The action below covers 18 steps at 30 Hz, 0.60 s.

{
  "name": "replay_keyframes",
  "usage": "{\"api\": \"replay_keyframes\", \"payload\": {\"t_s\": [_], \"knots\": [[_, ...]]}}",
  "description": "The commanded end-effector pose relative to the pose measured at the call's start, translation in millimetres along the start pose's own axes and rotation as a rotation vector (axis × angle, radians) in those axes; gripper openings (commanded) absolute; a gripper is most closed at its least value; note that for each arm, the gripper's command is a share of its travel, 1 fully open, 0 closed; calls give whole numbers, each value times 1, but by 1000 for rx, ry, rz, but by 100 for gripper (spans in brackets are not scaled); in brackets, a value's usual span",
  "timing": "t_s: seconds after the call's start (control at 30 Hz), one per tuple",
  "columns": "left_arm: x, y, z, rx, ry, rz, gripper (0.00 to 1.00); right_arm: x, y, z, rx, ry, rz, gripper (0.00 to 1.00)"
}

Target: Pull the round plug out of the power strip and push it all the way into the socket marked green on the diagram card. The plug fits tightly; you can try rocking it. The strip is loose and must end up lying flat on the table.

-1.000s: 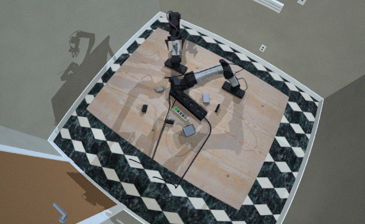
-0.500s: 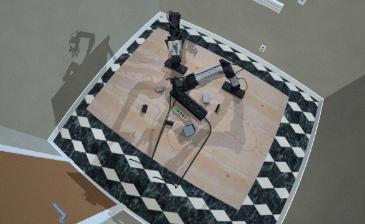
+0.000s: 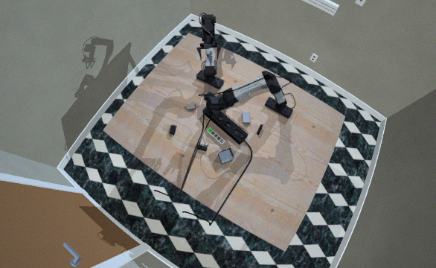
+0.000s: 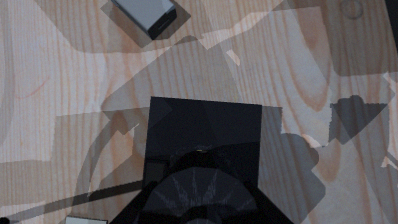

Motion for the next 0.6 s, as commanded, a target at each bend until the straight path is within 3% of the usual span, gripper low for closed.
{"api": "replay_keyframes", "payload": {"t_s": [0.0,0.57], "knots": [[2,-6,2,9,9,-21,33,3,-4,-2,-8,4,-18,100],[2,-7,4,11,12,-26,33,3,-4,-2,-8,4,-18,100]]}}
Point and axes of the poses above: on each arm, the point where the finger pads meet when closed, its own y axis out along the fingers, its own z axis across the jaws, x = y × z, the point moved 9 cm from there along -y, back along the fingers, and after that the axes turned 15 degrees about -y, right-handed, at the moved point
